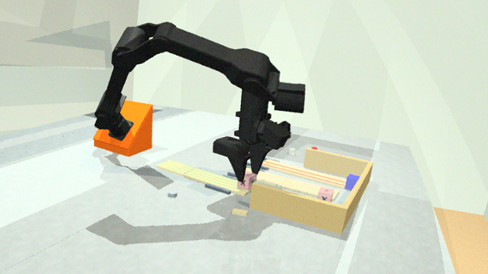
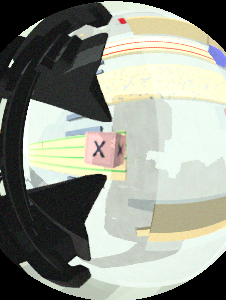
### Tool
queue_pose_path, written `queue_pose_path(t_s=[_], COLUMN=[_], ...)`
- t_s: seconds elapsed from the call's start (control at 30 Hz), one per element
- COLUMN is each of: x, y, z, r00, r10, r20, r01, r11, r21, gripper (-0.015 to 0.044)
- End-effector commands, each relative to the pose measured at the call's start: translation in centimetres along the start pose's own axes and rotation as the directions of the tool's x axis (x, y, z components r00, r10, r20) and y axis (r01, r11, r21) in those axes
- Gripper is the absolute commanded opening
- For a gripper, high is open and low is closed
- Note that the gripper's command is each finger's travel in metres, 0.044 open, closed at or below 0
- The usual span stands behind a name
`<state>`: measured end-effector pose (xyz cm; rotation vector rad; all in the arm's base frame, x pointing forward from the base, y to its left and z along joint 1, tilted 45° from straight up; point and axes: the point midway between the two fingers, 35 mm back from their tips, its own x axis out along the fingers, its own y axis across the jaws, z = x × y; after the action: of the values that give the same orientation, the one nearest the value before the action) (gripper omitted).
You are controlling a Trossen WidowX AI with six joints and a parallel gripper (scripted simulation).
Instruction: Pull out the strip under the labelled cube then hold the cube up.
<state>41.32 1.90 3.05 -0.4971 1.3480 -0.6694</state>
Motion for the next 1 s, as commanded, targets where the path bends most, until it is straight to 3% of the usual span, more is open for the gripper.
queue_pose_path(t_s=[0.0, 0.27, 0.4, 0.63, 0.77, 0.97], x=[0.7, 1.6, 1.4, 1.4, 1.1, -1.0], y=[0.0, -0.1, -0.1, -0.1, -0.1, -0.3], z=[-0.1, -0.1, -0.1, -0.1, -0.4, -3.0], r00=[1.0, 1.0, 1.0, 1.0, 1.0, 1.0], r10=[-0.004, -0.005, -0.002, -0.002, -0.002, -0.001], r20=[0.001, 0.001, -0.002, -0.002, -0.002, -0.002], r01=[0.004, 0.005, 0.002, 0.002, 0.002, 0.001], r11=[1.0, 1.0, 1.0, 1.0, 1.0, 1.0], r21=[-0.006, -0.006, 0.0, 0.0, 0.0, -0.005], gripper=[0.025, 0.025, 0.0145, 0.0098, 0.0, 0.0])
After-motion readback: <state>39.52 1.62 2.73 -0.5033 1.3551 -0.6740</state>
